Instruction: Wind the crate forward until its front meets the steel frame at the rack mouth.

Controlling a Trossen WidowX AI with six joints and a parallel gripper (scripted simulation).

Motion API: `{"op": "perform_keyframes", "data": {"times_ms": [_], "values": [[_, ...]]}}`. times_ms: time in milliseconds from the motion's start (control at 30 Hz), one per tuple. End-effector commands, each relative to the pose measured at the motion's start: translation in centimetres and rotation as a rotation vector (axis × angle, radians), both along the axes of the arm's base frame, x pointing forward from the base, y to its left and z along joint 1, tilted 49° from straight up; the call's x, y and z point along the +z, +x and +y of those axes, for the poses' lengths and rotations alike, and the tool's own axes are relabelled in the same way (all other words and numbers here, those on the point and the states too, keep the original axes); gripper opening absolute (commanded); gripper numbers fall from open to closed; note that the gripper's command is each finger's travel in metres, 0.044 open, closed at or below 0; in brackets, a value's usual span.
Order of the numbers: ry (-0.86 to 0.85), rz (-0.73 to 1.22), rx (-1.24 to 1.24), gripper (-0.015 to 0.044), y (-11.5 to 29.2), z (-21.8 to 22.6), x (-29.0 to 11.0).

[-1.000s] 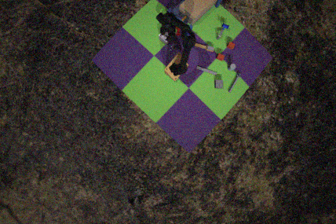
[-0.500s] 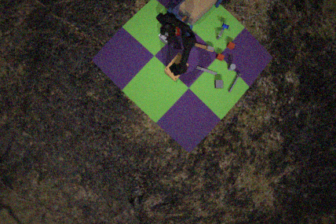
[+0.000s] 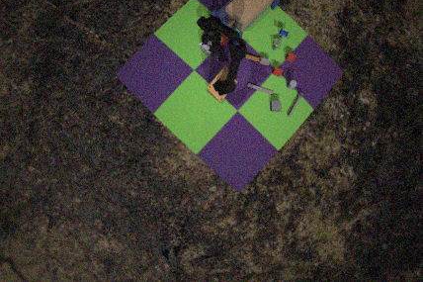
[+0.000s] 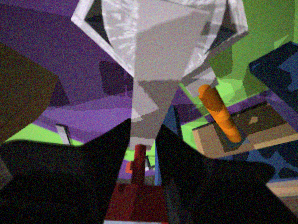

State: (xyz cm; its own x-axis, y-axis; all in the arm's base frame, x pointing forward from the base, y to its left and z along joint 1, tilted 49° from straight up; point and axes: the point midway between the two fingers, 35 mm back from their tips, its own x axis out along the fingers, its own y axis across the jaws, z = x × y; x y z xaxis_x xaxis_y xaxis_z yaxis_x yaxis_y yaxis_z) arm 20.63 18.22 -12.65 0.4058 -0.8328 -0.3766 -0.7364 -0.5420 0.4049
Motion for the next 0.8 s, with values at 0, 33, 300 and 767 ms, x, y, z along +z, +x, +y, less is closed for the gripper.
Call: {"op": "perform_keyframes", "data": {"times_ms": [0, 33, 300, 767], "values": [[-0.002, 0.000, 0.006, 0.0000, 0.07, -0.04, -0.05], [-0.002, 0.000, 0.006, 0.0000, 0.08, -0.06, -0.06], [-0.002, 0.000, 0.006, 0.0000, 0.12, -0.21, -0.21], [-0.002, 0.000, 0.006, 0.0000, 0.19, -0.48, -0.47]]}}
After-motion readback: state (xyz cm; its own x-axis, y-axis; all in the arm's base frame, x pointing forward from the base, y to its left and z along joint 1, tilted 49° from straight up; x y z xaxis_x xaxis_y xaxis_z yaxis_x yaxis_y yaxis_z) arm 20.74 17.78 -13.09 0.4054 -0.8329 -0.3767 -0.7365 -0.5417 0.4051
